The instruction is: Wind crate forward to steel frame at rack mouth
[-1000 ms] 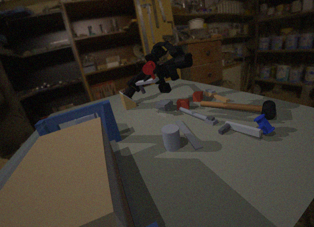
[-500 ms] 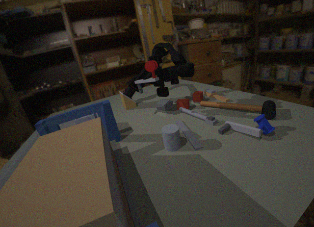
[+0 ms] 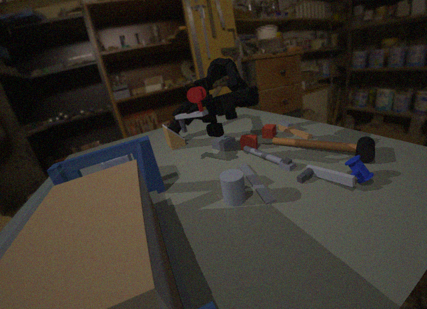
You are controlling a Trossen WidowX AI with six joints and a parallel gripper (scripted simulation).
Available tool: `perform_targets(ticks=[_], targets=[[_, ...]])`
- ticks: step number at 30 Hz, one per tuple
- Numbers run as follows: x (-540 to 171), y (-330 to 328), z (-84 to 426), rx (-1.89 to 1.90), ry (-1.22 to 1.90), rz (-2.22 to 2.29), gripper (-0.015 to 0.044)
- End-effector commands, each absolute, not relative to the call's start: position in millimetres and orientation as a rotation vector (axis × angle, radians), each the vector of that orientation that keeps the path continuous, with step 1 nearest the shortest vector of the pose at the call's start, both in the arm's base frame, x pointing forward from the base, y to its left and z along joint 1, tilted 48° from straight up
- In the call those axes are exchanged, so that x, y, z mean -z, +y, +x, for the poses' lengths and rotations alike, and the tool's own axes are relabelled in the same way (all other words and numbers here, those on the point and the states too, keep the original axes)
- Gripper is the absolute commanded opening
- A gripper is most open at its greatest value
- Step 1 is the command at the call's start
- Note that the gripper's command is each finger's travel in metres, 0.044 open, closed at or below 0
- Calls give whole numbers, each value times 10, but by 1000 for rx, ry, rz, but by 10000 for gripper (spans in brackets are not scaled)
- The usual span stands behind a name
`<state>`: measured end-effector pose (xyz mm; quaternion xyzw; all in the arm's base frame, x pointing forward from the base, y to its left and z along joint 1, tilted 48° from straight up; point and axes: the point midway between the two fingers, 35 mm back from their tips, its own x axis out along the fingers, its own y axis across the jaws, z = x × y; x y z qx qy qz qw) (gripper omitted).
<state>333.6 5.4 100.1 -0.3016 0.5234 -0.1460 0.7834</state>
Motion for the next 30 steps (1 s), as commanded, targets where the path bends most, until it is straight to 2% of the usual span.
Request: perform_targets(ticks=[1,15,30], targets=[[-752,-140,3369,321,1158,-649,0],[-4,-778,3393,309,1172,-626,0],[554,-1444,3044,323,1161,-645,0]])
